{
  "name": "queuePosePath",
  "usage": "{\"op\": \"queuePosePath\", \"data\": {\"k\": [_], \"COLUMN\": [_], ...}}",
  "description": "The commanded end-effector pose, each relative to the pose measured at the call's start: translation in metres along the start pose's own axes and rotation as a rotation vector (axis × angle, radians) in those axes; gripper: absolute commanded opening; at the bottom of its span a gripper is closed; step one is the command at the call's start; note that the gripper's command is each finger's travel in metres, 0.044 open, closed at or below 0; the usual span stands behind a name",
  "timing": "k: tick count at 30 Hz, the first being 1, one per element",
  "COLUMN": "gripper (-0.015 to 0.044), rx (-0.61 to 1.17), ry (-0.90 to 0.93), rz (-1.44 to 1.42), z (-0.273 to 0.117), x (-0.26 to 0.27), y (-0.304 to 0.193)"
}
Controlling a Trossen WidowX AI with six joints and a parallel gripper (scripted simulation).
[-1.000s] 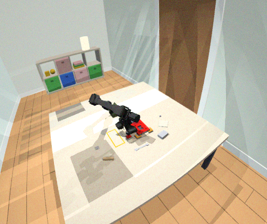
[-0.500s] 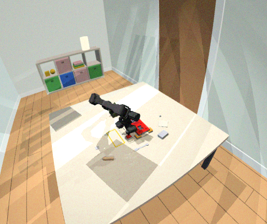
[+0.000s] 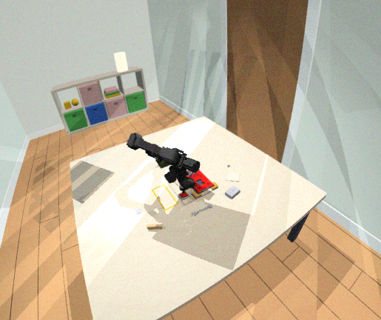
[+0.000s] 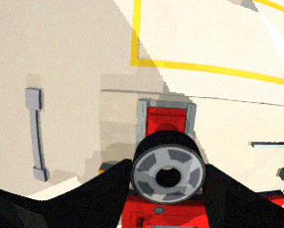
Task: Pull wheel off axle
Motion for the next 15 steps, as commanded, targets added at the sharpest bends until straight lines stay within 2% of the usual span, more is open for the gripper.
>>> {"op": "queuePosePath", "data": {"k": [1,15], "gripper": [0.0,0.0], "rx": [0.005,0.006], "ry": [-0.001,0.0], "rz": [0.004,0.003], "z": [-0.002,-0.038], "x": [0.0,0.0], "y": [0.0,0.002]}}
Point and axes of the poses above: the point midway between the two fingers, 35 mm back from their tips, its own z axis out along the fingers, its own x axis across the jaws, y = z × x, the point moved 6 cm from there along -z, back along the fingers, and after that the axes turned 14 degrees about -z, right-handed, at the moved point
